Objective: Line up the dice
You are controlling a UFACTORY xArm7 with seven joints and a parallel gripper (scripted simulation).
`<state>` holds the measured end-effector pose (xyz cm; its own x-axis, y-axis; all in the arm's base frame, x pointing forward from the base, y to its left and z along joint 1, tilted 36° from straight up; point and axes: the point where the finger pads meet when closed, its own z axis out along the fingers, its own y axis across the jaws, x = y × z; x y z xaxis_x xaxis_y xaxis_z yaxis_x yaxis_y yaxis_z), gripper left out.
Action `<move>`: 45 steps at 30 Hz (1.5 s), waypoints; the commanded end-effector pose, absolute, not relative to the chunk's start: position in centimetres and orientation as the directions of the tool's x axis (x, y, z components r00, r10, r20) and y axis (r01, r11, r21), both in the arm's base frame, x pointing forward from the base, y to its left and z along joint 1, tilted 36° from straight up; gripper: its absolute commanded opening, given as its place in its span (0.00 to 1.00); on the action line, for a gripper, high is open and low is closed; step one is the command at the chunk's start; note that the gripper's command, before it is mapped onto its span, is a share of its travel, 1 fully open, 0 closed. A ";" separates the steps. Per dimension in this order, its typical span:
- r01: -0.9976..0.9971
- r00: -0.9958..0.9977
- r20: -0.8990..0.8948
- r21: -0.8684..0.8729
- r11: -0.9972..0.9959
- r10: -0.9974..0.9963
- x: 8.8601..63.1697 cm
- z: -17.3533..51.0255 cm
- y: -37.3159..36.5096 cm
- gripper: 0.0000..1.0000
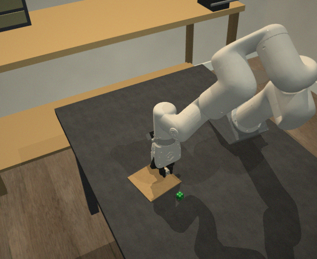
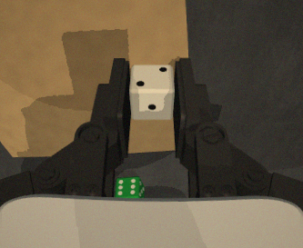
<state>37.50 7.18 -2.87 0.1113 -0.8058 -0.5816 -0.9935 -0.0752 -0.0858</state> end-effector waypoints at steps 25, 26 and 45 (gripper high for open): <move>-0.993 0.111 -0.580 -0.088 -0.073 -0.807 37.6 -2.2 6.6 0.36; -0.993 0.111 -0.580 -0.088 -0.073 -0.807 37.6 -2.0 6.4 0.36; -0.993 0.111 -0.580 -0.088 -0.073 -0.807 37.4 4.2 2.0 0.36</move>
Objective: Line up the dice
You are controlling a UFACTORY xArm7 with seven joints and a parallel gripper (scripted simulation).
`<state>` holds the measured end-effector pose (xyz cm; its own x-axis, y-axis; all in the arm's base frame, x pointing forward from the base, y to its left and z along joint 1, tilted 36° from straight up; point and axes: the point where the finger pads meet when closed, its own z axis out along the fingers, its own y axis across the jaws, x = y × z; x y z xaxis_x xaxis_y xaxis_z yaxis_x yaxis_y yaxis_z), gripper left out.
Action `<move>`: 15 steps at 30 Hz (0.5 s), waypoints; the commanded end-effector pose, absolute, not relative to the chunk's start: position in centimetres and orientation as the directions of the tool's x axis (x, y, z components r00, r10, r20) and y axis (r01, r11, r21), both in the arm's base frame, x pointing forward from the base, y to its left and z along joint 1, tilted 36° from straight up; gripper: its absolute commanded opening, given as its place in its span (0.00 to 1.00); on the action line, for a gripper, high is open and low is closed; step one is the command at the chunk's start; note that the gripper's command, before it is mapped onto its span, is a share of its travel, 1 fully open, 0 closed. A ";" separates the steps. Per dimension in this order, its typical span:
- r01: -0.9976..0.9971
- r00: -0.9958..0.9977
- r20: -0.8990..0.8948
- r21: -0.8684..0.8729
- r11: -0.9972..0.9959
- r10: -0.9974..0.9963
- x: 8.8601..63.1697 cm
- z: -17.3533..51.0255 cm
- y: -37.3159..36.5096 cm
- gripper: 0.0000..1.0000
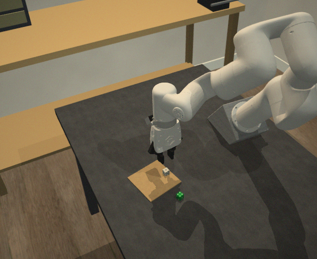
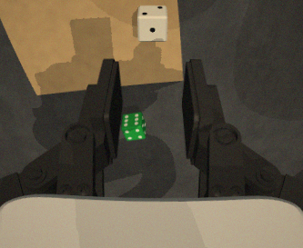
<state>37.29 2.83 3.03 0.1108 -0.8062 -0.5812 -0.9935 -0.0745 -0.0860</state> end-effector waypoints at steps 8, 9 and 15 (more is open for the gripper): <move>-0.993 0.111 -0.580 -0.088 -0.073 -0.807 37.4 4.5 1.8 1.00; -0.993 0.111 -0.580 -0.088 -0.073 -0.807 37.4 4.5 1.8 1.00; -0.993 0.111 -0.580 -0.088 -0.073 -0.807 37.4 4.5 1.8 1.00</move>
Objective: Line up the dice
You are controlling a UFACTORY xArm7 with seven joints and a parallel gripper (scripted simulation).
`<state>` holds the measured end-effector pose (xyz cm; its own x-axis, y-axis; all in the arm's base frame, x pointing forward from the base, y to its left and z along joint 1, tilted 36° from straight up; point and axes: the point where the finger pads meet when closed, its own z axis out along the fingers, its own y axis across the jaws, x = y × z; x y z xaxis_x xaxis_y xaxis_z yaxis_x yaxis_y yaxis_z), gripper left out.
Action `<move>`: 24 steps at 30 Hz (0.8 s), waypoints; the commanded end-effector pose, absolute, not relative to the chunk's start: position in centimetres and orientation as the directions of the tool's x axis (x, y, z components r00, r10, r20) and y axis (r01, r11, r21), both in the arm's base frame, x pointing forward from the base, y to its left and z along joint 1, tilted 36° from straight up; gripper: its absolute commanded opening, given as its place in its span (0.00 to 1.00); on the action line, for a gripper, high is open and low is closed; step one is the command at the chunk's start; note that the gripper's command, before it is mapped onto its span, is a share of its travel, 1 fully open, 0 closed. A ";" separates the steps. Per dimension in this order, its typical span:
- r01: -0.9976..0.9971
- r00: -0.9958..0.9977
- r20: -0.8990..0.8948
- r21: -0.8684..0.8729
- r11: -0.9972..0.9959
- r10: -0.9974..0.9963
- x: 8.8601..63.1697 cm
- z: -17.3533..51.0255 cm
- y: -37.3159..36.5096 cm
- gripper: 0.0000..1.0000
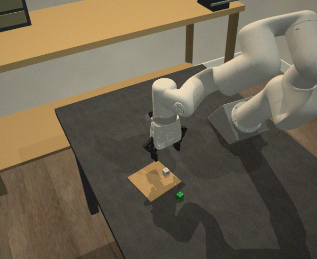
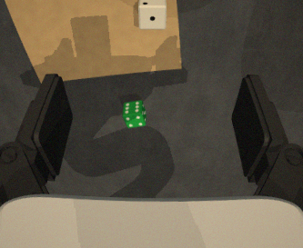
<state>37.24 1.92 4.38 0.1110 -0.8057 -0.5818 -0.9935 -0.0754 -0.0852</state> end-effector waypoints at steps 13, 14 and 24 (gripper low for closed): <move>-0.993 0.111 -0.580 -0.089 -0.073 -0.807 37.4 4.5 1.8 1.00; -0.993 0.111 -0.580 -0.089 -0.073 -0.807 37.4 4.5 1.8 1.00; -0.970 0.242 -0.563 -0.165 -0.180 -0.790 37.5 4.7 2.2 1.00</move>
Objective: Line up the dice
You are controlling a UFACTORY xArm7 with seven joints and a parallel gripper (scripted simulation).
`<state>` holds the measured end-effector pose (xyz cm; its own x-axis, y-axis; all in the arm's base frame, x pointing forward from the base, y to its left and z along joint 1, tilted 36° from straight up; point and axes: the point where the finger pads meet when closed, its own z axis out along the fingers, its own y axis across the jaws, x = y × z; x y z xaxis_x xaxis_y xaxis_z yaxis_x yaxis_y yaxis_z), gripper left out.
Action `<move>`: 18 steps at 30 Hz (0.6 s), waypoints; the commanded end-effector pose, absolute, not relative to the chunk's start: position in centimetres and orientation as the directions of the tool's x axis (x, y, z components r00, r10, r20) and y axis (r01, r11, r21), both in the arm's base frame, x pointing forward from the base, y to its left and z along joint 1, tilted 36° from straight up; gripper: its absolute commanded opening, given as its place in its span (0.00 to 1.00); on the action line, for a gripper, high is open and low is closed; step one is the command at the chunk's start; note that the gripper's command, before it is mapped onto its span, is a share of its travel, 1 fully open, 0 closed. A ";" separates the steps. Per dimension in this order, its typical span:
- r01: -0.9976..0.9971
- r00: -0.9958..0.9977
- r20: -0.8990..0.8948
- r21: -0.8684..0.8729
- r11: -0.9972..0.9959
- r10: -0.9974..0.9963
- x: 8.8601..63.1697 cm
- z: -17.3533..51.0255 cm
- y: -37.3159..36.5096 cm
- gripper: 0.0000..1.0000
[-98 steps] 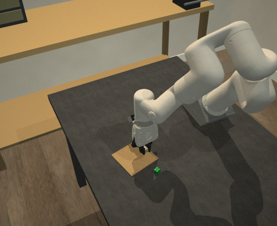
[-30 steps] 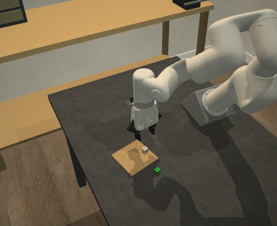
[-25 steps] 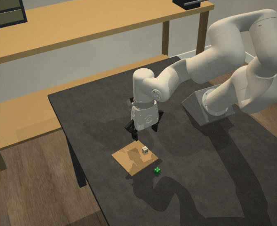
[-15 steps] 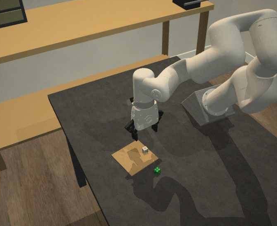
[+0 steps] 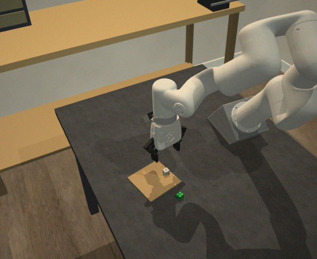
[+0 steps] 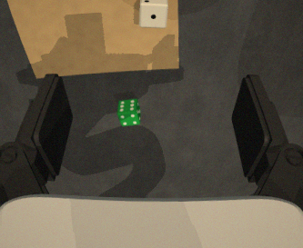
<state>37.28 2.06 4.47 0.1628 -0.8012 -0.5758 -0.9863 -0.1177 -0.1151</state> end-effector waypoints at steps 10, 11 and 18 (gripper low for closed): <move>-0.855 0.518 -0.488 -0.323 -0.406 -0.703 37.6 5.2 3.1 1.00; -0.850 0.526 -0.485 -0.328 -0.412 -0.699 37.6 5.2 3.1 1.00; -0.713 0.700 -0.401 -0.426 -0.556 -0.591 37.8 5.5 3.8 1.00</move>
<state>37.56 3.54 5.23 0.5914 -0.6630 -0.4590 -0.8062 -0.4738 -0.3543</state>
